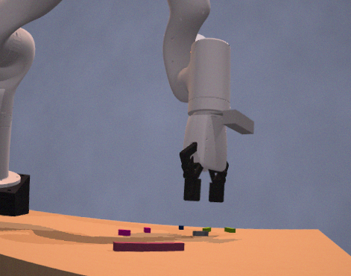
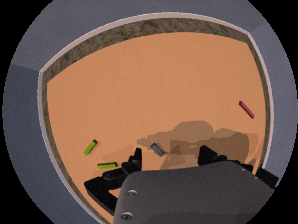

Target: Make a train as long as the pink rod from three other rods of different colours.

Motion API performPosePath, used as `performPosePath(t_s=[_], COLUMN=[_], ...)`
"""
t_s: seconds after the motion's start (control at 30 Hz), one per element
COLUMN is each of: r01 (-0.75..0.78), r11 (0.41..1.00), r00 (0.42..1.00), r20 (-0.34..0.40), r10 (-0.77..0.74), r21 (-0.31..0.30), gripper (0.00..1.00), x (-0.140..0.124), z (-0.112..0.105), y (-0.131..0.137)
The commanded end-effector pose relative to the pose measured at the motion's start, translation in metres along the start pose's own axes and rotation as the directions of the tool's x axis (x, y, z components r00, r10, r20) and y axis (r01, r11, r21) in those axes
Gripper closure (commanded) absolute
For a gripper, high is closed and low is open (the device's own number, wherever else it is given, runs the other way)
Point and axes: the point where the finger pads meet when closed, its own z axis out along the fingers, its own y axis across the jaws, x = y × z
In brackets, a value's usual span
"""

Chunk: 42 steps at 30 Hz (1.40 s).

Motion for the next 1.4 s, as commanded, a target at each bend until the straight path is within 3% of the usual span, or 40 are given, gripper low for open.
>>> performPosePath(t_s=[0.0,0.2,0.23,0.43,0.7,0.77,0.8,1.27,1.33,1.37], r01=[-0.165,-0.273,-0.350,-0.489,-0.669,-0.669,-0.726,-0.928,-0.928,-0.955], r11=[0.986,0.962,0.937,0.872,0.743,0.743,0.687,0.373,0.373,0.297], r00=[0.986,0.962,0.937,0.872,0.743,0.743,0.687,0.373,0.373,0.297], r20=[-0.023,-0.023,-0.023,-0.023,-0.021,-0.021,-0.020,-0.015,-0.015,-0.014], r10=[0.165,0.273,0.350,0.489,0.669,0.669,0.726,0.928,0.928,0.955], r21=[-0.004,-0.002,0.000,0.003,0.008,0.008,0.010,0.017,0.017,0.018], gripper=[0.00,0.00,0.00,0.00,0.00,0.00,0.00,0.00,0.00,0.00], x=[0.007,0.012,0.015,0.021,0.029,0.029,0.032,0.046,0.046,0.049], z=[-0.001,-0.001,-0.001,-0.001,-0.002,-0.002,-0.002,-0.003,-0.003,-0.003], y=[0.006,0.011,0.014,0.021,0.030,0.030,0.034,0.051,0.051,0.055])
